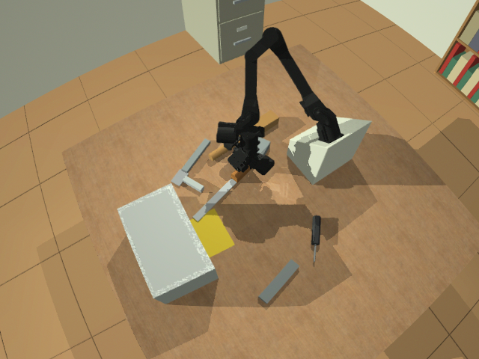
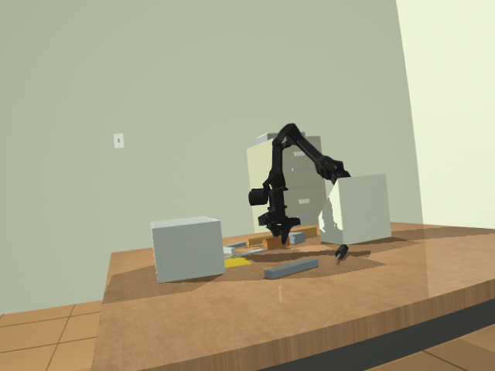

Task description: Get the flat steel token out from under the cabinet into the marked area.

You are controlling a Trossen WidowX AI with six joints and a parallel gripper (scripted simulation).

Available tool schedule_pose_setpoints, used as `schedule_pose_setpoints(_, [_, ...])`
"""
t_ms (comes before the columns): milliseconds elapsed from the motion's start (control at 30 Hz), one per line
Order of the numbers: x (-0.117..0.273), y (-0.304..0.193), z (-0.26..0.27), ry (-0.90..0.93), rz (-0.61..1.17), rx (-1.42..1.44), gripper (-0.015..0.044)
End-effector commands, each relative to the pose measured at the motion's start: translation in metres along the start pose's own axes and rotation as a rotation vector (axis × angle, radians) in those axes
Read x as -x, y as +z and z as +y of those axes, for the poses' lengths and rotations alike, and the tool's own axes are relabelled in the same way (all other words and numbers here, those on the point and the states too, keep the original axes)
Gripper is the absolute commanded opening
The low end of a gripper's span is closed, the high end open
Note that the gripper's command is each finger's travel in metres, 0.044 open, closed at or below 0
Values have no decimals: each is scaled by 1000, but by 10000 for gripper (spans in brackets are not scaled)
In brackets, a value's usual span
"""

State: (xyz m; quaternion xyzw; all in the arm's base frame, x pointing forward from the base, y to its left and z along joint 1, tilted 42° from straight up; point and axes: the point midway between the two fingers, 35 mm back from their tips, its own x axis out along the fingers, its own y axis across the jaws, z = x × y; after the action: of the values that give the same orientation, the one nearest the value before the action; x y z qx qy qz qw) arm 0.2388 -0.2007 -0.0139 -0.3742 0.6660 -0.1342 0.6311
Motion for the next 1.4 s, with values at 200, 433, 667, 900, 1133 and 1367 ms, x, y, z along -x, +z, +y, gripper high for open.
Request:
schedule_pose_setpoints(200, [0, 8, -1, 1, 0, -5, 0])
schedule_pose_setpoints(433, [0, 18, -1, 2, -1, -6, 0])
schedule_pose_setpoints(667, [0, 28, -1, 2, -1, -7, 0])
schedule_pose_setpoints(900, [0, 37, -1, 3, -1, -8, 0])
schedule_pose_setpoints(1133, [0, 46, -2, 3, -2, -8, 0])
schedule_pose_setpoints(1367, [0, 55, -2, 3, -2, -9, 0])
